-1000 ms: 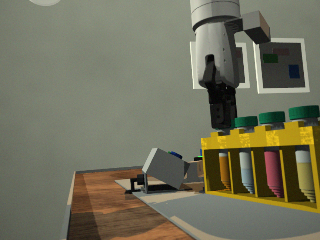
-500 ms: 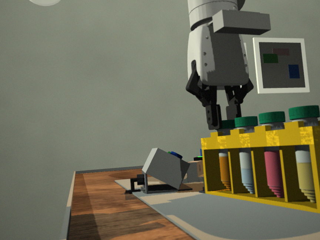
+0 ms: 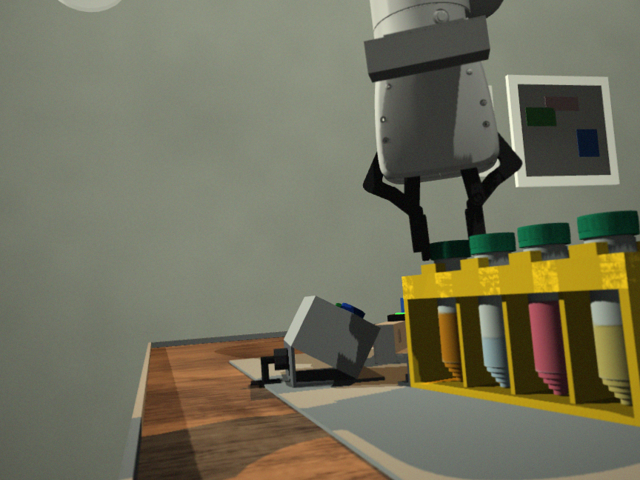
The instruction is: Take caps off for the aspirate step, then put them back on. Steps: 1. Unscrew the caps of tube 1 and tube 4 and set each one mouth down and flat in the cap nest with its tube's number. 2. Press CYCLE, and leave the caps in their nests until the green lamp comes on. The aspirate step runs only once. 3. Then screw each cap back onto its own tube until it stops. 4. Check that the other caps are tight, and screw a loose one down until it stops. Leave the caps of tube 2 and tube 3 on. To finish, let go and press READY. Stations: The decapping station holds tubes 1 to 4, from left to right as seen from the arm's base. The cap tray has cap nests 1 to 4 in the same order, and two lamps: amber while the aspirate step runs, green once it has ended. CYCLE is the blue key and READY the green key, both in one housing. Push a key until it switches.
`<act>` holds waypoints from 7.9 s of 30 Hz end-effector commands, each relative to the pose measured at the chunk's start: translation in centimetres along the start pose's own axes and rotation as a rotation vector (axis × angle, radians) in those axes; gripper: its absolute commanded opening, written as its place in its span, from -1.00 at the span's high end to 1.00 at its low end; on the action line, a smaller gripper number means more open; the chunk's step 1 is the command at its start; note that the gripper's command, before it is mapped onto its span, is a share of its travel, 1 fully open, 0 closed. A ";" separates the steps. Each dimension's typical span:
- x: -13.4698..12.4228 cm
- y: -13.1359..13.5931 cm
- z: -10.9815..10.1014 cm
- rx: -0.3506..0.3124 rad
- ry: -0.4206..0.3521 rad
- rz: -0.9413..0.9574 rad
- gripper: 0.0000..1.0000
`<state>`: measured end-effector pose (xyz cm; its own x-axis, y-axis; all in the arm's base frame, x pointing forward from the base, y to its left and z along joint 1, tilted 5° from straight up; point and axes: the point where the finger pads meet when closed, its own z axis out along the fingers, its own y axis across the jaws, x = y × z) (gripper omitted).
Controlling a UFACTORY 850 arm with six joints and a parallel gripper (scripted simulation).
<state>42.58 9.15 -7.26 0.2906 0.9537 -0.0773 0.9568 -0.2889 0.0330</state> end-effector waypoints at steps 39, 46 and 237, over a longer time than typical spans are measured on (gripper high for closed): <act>0.0 0.0 -0.1 -0.053 0.012 -0.879 0.08; 0.0 0.0 -0.1 -0.054 0.008 -1.058 0.08; 8.2 -6.5 -0.1 -0.049 0.019 -0.614 1.00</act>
<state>38.71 18.79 -8.08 -0.3921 0.9159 -0.0864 0.9184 0.3951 0.0199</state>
